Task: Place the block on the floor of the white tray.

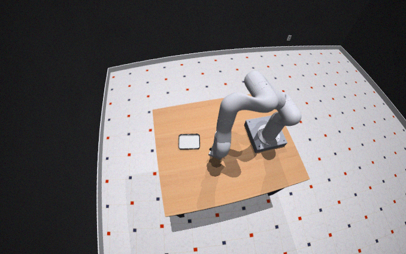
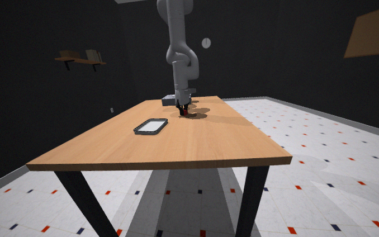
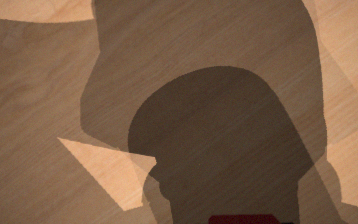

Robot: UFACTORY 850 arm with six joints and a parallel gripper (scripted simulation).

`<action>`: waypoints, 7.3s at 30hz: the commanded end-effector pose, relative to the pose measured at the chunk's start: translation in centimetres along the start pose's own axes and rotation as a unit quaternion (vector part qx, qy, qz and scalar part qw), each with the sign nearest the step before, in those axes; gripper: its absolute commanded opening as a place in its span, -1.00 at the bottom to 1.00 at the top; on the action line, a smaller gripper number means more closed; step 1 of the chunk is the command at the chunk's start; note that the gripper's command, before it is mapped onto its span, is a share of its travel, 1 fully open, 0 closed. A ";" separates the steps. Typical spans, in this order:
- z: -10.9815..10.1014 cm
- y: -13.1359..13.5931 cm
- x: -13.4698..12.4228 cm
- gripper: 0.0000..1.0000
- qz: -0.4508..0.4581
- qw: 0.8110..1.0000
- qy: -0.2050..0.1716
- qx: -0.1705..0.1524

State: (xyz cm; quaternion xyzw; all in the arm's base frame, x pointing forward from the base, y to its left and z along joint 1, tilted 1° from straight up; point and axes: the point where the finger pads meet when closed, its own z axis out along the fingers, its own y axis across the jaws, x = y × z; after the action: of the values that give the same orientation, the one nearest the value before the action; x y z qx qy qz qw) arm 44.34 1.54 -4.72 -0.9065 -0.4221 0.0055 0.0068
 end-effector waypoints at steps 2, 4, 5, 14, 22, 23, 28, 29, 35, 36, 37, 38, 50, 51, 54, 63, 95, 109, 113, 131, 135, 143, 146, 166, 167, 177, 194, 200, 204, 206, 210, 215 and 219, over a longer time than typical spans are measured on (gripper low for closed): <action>0.0 0.1 0.1 -1.00 0.000 1.000 0.002 0.000; 0.0 0.1 0.1 -1.00 0.000 1.000 0.002 0.000; 0.0 0.1 0.1 -1.00 0.000 1.000 0.002 0.000; -0.1 0.1 0.1 -1.00 0.000 1.000 0.002 0.000; -0.5 0.1 0.1 -1.00 0.000 1.000 0.002 0.000; -0.6 0.1 0.1 -1.00 0.000 1.000 0.002 0.000; -1.4 0.1 0.1 -1.00 0.000 1.000 0.002 0.000; -1.7 0.1 0.1 -1.00 0.000 1.000 0.002 0.000; -3.0 0.1 0.0 -1.00 0.000 1.000 0.002 0.000; -3.5 0.1 0.0 -1.00 0.000 1.000 0.002 0.000; -3.9 0.1 0.0 -1.00 0.000 1.000 0.002 0.000; -4.3 0.1 0.0 -1.00 0.000 1.000 0.002 0.000; -5.6 0.1 0.0 -1.00 0.000 1.000 0.002 0.000; -5.6 0.1 0.0 -1.00 0.000 1.000 0.002 0.000; -5.6 0.1 0.0 -1.00 0.000 1.000 0.002 0.000; -5.6 0.1 0.0 -1.00 0.000 1.000 0.002 0.000; -5.6 24.5 -2.6 -1.00 0.000 1.000 0.002 0.000; -5.6 24.5 -2.6 -1.00 0.000 1.000 0.002 0.000; -5.6 24.5 -2.6 -1.00 0.000 1.000 0.002 0.000; -3.4 24.6 -2.6 -1.00 0.000 1.000 0.002 0.000; -2.4 24.6 -2.6 -1.00 0.000 1.000 0.002 0.000; -1.3 24.6 -2.6 -1.00 0.000 1.000 0.002 0.000; -0.9 24.6 -2.6 -1.00 0.000 1.000 0.002 0.000; -0.8 24.6 -2.6 -1.00 0.000 1.000 0.002 0.000; -0.8 24.6 -2.6 -1.00 0.000 1.000 0.002 0.000; -0.6 24.6 -2.6 -1.00 0.000 1.000 0.002 0.000; -0.5 24.6 -2.6 -1.00 0.000 1.000 0.002 0.000; -0.5 24.6 -2.6 -1.00 0.000 1.000 0.002 0.000; -0.5 24.6 -2.6 0.14 0.000 1.000 0.002 0.000; -0.5 24.6 -2.6 0.14 0.000 1.000 0.002 0.000; -0.5 24.6 -2.6 0.14 0.000 1.000 0.002 0.000; -0.5 24.6 -2.6 0.14 0.000 1.000 0.002 0.000; -0.5 24.6 -2.6 0.14 0.000 1.000 0.002 0.000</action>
State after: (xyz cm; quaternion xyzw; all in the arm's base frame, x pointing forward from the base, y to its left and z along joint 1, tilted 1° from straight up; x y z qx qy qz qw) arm 61.36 -16.29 -4.72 -0.9065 -0.4221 0.0050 0.0081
